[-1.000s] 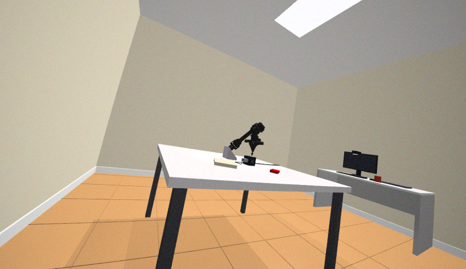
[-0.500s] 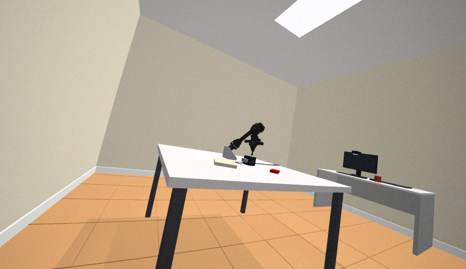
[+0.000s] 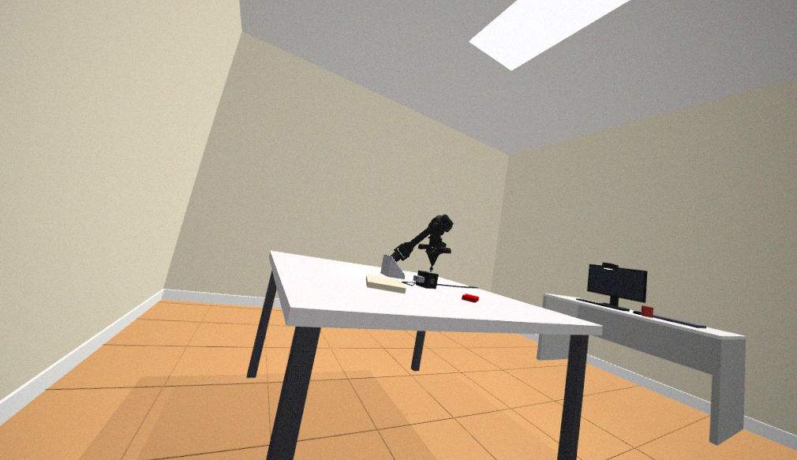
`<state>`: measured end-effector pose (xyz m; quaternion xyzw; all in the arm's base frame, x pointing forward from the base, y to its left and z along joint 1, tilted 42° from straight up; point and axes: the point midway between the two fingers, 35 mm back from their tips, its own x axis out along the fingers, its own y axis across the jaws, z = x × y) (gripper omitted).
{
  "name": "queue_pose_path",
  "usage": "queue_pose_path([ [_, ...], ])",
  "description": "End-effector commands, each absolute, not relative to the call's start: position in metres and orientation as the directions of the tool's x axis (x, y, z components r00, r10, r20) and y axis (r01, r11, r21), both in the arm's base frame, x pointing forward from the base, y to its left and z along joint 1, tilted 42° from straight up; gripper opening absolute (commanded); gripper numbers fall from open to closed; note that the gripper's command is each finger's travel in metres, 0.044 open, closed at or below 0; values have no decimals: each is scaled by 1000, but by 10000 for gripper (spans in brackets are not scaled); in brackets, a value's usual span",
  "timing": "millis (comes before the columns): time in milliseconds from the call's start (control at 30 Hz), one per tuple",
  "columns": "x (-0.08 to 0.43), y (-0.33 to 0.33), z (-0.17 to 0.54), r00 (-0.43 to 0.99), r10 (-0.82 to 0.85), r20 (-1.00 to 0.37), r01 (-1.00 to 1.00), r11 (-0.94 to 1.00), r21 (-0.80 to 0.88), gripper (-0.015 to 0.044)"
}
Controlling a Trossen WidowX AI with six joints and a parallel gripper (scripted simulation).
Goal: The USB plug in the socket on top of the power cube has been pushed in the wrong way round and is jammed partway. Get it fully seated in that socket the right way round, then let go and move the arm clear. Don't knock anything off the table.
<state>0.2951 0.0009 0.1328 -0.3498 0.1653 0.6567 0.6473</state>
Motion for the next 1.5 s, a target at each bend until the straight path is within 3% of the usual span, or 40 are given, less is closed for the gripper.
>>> queue_pose_path([
  [0,296,2,133,86,736,-671,-967,-102,-235,0],
  [1467,296,5,129,86,736,-671,-967,-102,-235,0],
])
